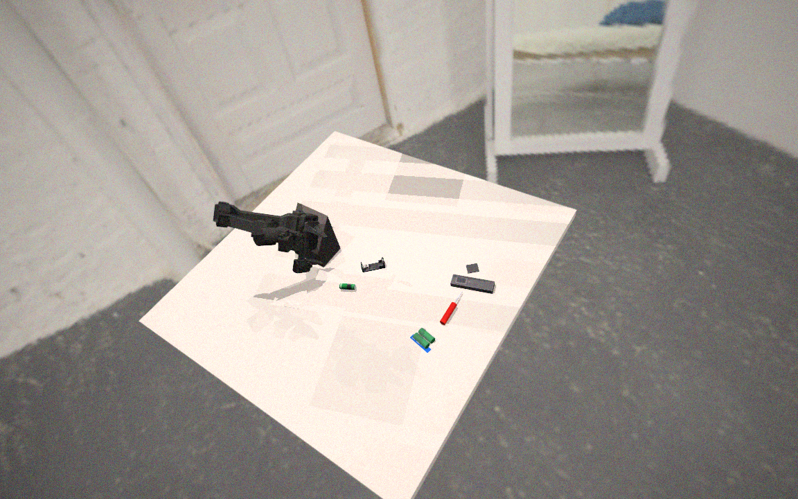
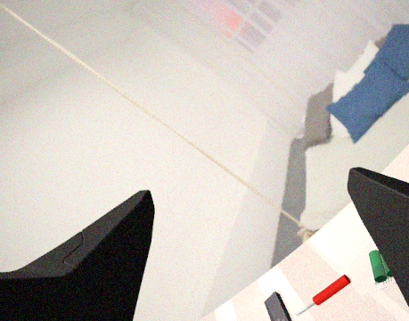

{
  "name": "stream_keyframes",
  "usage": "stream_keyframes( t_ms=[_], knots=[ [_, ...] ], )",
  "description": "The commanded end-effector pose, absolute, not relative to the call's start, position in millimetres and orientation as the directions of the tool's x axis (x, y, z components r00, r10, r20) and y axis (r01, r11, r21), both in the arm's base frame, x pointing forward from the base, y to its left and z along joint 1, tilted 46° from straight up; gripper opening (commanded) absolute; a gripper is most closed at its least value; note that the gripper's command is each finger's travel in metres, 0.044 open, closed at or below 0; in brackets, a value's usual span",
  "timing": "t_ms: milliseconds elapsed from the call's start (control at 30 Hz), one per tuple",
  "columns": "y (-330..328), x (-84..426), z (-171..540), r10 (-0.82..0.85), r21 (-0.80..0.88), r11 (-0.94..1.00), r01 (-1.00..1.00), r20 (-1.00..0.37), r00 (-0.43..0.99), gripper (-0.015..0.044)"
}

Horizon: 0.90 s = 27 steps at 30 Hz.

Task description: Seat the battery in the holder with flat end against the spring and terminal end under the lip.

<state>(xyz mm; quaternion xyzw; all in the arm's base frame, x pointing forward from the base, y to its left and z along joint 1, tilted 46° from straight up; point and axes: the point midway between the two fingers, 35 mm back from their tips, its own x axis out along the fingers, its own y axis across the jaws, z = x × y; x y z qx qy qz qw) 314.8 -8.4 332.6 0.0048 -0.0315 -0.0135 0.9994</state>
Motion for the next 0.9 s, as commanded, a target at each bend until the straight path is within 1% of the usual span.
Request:
stream_keyframes(
  t_ms=[0,33,133,167,300,467,600,700,733,767,867],
  knots=[
    [-10.2,316.6,328.9,-0.037,0.005,0.999,0.037,0.049,0.998,0.0374],
    [-15.7,321.4,317.8,-0.066,-0.013,0.998,0.066,0.006,0.998,0.0347],
    [-47.9,338.0,252.7,-0.226,-0.146,0.97,0.196,-0.232,0.946,0.0269],
    [-53.2,339.0,241.8,-0.252,-0.172,0.962,0.211,-0.269,0.93,0.0242],
    [-82.9,335.1,181.2,-0.39,-0.337,0.908,0.248,-0.468,0.793,0.0238],
    [-118.7,307.3,108.6,-0.544,-0.549,0.82,0.162,-0.659,0.519,0.0238],
    [-143.8,267.6,59.7,-0.64,-0.664,0.748,-0.03,-0.732,0.235,0.0238],
    [-159.4,230.1,31.9,-0.693,-0.674,0.7,-0.236,-0.721,0.004,0.0238],
    [-162.5,221.0,26.9,-0.703,-0.664,0.69,-0.287,-0.71,-0.049,0.0238],
    [-164.3,215.6,24.1,-0.708,-0.655,0.685,-0.318,-0.702,-0.079,0.0238],
    [-164.9,213.7,23.3,-0.71,-0.652,0.683,-0.329,-0.699,-0.089,0.0238]
  ],
)
